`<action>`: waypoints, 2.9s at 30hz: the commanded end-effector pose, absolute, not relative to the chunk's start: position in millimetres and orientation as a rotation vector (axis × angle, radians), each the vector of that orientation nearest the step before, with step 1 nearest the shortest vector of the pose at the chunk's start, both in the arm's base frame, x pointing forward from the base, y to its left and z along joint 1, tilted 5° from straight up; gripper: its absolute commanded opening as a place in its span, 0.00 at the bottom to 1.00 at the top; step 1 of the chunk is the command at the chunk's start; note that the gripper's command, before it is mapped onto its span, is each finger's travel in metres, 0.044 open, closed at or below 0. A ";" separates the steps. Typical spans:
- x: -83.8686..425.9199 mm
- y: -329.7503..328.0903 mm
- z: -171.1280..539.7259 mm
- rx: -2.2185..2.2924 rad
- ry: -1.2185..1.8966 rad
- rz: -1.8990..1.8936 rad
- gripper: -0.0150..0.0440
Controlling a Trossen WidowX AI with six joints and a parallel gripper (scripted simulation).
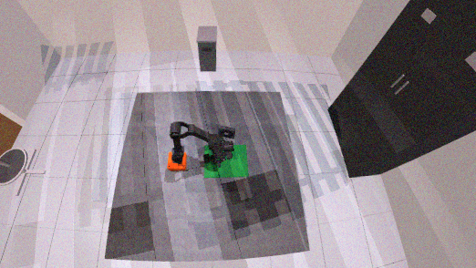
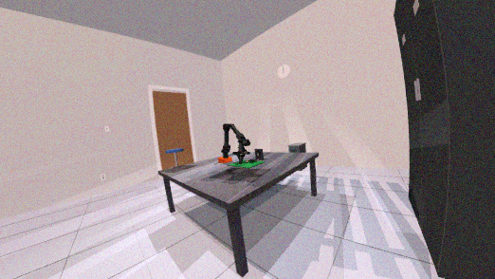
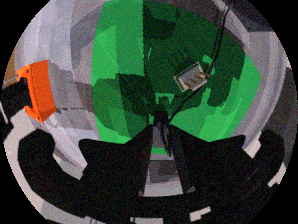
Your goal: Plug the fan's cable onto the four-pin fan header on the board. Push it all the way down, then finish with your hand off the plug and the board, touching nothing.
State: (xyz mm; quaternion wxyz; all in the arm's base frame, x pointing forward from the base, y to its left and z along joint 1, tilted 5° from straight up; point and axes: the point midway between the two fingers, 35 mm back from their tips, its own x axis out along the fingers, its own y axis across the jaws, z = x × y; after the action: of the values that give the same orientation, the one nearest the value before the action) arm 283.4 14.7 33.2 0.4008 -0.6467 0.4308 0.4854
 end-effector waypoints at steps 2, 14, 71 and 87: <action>284.2 14.3 43.8 -1.635 1.089 1.226 0.25; 282.2 12.1 81.6 -1.632 1.090 1.227 0.25; 386.8 37.5 124.3 -0.820 1.273 0.849 0.25; 401.6 40.5 106.8 -0.687 1.152 0.864 0.25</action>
State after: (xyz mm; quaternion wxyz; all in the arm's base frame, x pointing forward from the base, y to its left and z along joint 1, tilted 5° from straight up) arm 399.4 40.4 111.8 0.6874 -0.3229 0.5246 0.3848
